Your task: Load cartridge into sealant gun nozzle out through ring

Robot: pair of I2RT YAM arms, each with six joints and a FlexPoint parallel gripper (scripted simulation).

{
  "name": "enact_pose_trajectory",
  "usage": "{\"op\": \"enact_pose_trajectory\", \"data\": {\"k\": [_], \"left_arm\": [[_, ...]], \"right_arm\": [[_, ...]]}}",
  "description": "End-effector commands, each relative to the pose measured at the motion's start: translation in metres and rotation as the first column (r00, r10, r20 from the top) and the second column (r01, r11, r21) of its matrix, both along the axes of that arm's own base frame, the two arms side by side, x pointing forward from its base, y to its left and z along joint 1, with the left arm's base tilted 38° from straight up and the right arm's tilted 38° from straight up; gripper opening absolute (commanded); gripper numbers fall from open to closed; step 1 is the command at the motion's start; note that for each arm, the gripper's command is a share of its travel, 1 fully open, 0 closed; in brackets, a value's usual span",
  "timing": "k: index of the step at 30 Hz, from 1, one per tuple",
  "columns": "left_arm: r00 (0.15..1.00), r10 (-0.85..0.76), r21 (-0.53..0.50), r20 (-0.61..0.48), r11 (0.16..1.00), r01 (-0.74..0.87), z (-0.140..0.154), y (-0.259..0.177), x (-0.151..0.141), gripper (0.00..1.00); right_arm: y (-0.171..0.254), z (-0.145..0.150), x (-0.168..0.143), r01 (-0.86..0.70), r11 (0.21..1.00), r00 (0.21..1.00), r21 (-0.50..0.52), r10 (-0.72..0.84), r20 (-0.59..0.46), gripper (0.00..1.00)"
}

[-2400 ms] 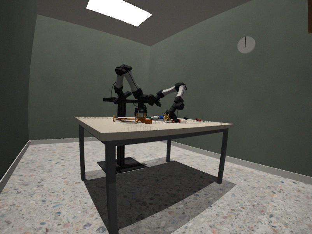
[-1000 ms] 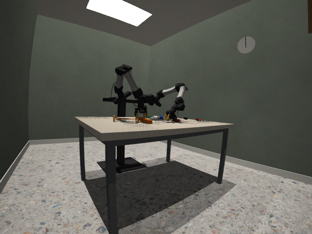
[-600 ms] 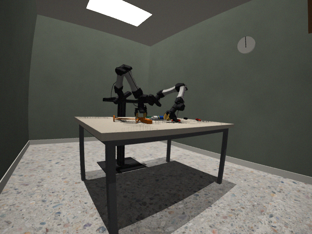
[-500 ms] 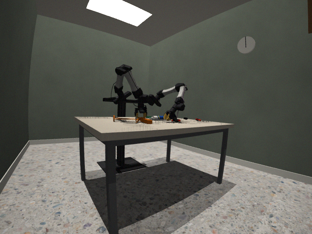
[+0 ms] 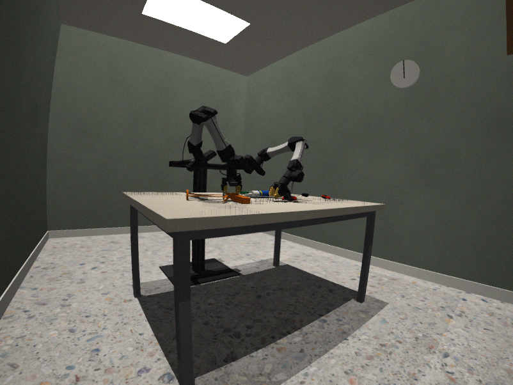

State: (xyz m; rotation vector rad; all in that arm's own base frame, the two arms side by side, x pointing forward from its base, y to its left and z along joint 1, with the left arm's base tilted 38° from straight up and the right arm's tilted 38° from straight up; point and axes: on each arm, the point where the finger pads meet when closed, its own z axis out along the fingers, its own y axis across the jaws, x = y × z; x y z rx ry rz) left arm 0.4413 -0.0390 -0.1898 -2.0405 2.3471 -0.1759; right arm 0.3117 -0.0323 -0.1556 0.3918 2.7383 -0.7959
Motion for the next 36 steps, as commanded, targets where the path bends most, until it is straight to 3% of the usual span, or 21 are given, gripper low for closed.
{"op": "enact_pose_trajectory", "data": {"k": [1, 9, 10, 11, 22, 26, 27, 36], "left_arm": [[0.996, 0.011, 0.115, 0.085, 0.993, -0.021, 0.045, 0.046, 0.030, 0.00], [0.997, 0.011, 0.115, 0.080, 0.993, -0.020, 0.042, 0.046, 0.027, 0.00], [0.998, 0.002, 0.049, 0.070, 0.999, -0.006, 0.028, 0.019, 0.019, 0.00], [0.999, 0.010, 0.049, 0.050, 0.999, -0.013, 0.024, 0.023, 0.012, 0.00], [0.998, 0.002, 0.051, 0.068, 0.999, -0.005, 0.043, 0.041, 0.024, 0.00], [0.998, 0.008, 0.049, 0.067, 0.999, -0.011, 0.040, 0.041, 0.021, 0.00], [0.998, 0.004, 0.007, 0.065, 1.000, -0.005, 0.027, 0.023, 0.017, 0.00], [0.999, -0.003, 0.011, 0.054, 1.000, 0.002, 0.036, 0.025, 0.019, 0.00]], "right_arm": [[-0.018, 0.020, 0.015, 0.057, 0.996, 0.995, -0.075, -0.050, 0.090, 0.03], [-0.018, 0.020, 0.015, 0.057, 0.996, 0.995, -0.075, -0.050, 0.090, 0.03], [-0.018, 0.020, 0.015, 0.057, 0.996, 0.995, -0.075, -0.050, 0.090, 0.03], [-0.018, 0.020, 0.015, 0.057, 0.996, 0.995, -0.075, -0.050, 0.090, 0.03], [-0.018, 0.020, 0.015, 0.057, 0.996, 0.995, -0.075, -0.050, 0.090, 0.03], [-0.018, 0.020, 0.015, 0.056, 0.996, 0.995, -0.075, -0.050, 0.090, 0.03], [-0.018, 0.020, 0.015, 0.057, 0.996, 0.995, -0.075, -0.050, 0.090, 0.03], [-0.018, 0.020, 0.015, 0.057, 0.996, 0.995, -0.075, -0.050, 0.090, 0.03]]}}
